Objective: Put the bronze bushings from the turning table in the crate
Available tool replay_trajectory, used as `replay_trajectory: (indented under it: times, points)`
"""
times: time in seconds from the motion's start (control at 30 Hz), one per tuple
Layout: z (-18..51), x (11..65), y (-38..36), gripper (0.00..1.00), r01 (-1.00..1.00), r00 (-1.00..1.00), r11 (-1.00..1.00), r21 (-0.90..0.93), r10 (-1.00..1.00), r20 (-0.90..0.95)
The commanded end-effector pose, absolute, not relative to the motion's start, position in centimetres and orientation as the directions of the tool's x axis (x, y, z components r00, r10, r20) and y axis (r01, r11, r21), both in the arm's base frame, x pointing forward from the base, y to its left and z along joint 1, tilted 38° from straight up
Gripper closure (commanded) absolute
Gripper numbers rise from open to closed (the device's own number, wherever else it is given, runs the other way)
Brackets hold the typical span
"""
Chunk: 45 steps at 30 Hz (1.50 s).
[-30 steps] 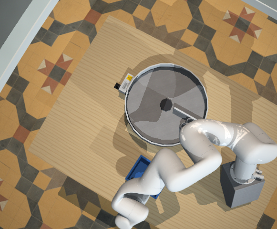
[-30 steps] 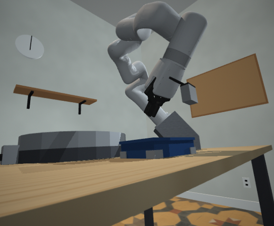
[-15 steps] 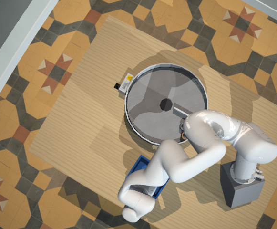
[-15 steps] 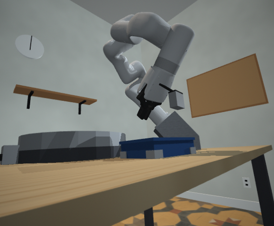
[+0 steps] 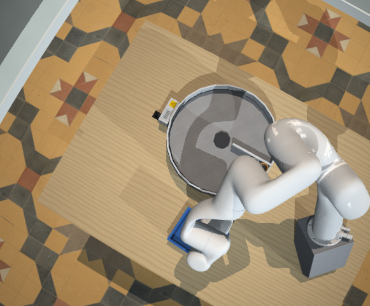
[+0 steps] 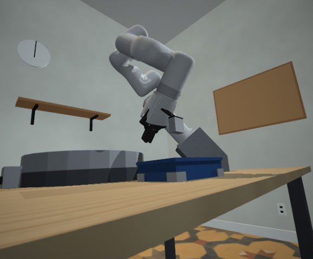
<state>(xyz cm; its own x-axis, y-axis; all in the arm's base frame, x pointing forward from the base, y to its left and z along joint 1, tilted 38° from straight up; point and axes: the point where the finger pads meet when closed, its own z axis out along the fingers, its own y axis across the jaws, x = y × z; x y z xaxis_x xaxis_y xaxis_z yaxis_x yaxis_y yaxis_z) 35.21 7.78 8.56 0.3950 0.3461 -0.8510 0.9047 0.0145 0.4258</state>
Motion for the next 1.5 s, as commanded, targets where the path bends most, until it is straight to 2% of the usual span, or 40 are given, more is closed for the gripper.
replay_trajectory:
  times: [0.0, 0.43, 1.47]
  points:
    - [10.2, 33.7, 4.4, 0.9, 0.902, 0.395, 0.021, 0.431, 0.363, -0.844]
    - [13.0, 30.5, -2.9, 0.9, 0.902, 0.395, 0.021, 0.431, 0.363, -0.844]
    - [11.3, 31.3, -4.2, 0.9, 0.902, 0.395, 0.021, 0.431, 0.363, -0.844]
